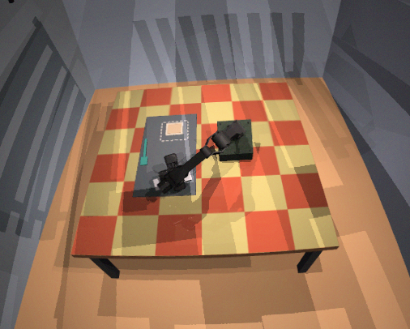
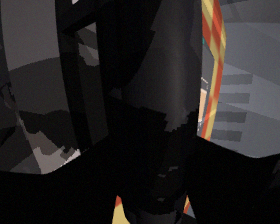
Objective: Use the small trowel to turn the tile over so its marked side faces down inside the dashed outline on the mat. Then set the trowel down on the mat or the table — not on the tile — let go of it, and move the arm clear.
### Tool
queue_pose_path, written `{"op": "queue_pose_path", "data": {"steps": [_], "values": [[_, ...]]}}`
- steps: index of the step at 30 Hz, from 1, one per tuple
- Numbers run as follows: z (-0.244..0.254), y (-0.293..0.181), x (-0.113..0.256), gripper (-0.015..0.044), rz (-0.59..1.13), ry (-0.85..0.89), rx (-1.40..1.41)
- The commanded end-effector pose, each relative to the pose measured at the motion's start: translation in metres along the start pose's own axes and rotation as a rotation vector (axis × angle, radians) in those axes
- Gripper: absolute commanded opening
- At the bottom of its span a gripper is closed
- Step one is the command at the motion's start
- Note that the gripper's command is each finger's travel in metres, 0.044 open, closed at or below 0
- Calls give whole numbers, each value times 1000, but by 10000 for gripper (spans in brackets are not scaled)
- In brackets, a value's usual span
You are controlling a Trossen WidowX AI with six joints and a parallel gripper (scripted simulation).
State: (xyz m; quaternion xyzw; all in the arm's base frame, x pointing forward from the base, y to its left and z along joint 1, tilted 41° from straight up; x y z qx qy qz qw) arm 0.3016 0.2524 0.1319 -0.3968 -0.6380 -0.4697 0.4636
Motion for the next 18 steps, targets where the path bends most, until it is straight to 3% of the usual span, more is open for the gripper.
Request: {"op": "queue_pose_path", "data": {"steps": [1, 6, 18], "values": [[2, 1, -4, 0, -7, -9, -8], [7, 0, -7, 0, -7, -8, -8], [7, 0, -7, 300, -7, -8, -8]]}}
Point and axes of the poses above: the point midway between the two fingers, 35 mm back from their tips, its own x axis back along the fingers, its own z axis across the jaws, y = z × x, the point moved 3 cm from there along x, back along the fingers, and after that the axes turned 8 degrees about -x, right-handed, at the moved point
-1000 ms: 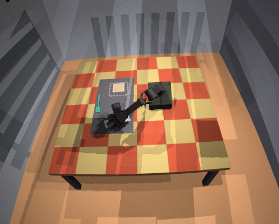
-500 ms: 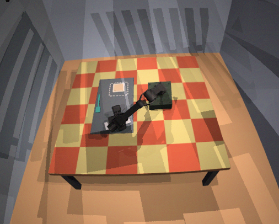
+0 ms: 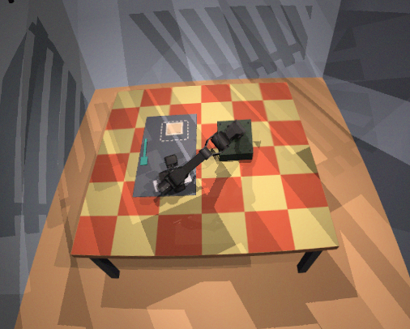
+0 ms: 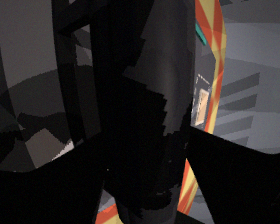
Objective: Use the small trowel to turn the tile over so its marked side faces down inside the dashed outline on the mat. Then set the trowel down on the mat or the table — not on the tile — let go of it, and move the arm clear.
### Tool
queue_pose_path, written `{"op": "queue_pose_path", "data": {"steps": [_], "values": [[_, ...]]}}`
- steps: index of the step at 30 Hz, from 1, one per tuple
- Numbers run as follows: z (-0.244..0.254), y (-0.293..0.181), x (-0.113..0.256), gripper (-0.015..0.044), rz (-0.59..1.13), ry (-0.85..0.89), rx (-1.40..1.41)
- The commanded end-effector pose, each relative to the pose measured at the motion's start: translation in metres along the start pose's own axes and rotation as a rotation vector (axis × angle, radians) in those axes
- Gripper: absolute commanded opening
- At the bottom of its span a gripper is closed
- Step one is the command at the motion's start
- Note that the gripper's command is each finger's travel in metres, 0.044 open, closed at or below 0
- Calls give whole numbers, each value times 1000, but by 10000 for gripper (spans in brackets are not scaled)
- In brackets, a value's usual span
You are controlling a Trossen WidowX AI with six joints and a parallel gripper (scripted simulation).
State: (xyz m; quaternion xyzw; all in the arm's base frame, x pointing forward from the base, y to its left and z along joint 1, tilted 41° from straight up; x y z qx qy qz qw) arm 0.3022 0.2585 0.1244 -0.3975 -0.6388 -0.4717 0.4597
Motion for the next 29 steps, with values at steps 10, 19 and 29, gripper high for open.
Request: {"op": "queue_pose_path", "data": {"steps": [10, 19, 29], "values": [[0, 0, 3, 300, -2, -3, -2], [0, 0, 56, 300, -1, 1, 0], [-65, -31, 92, 300, -1, 1, 2]]}}
Point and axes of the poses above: the point midway between the two fingers, 35 mm back from their tips, its own x axis back along the fingers, its own z axis across the jaws, y = z × x, the point moved 3 cm from there along x, back along the fingers, and after that the axes turned 8 degrees about -x, right-handed, at the moved point
